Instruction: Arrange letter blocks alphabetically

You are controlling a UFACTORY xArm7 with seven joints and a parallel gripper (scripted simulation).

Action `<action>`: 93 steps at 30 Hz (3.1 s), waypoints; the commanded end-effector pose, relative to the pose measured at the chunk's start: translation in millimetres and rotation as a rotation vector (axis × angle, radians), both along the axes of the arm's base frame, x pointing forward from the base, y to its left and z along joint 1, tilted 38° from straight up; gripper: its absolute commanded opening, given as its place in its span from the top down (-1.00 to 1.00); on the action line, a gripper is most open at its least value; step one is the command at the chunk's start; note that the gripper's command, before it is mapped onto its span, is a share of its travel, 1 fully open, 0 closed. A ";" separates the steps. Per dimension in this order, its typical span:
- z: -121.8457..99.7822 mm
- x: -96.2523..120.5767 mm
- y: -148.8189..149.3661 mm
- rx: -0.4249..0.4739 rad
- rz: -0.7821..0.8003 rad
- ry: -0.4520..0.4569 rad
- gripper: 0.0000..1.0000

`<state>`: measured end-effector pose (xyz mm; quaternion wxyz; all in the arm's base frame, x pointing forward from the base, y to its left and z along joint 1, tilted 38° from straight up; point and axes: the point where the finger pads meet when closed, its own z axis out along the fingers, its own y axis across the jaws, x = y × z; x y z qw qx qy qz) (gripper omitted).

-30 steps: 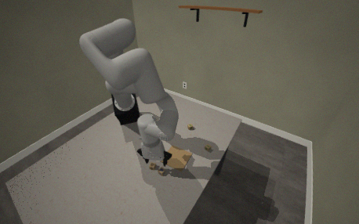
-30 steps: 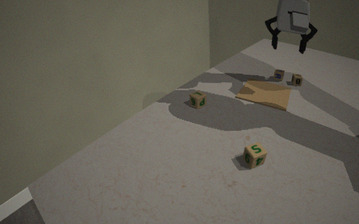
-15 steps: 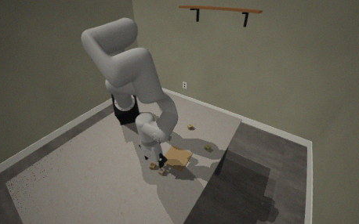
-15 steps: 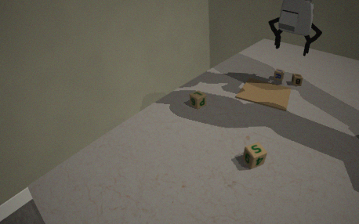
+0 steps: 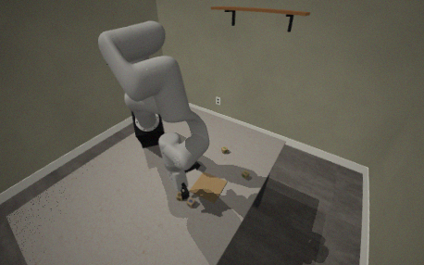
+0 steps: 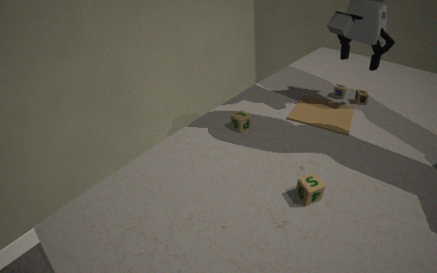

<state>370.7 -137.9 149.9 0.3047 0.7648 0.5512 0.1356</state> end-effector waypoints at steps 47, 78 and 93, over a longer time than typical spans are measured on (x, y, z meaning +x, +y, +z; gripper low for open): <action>-18.3 -21.7 4.8 0.423 -0.648 -0.241 -0.28; -19.4 -20.7 4.3 0.423 -0.648 -0.243 -0.28; -27.6 -15.1 0.8 0.422 -0.648 -0.245 -0.28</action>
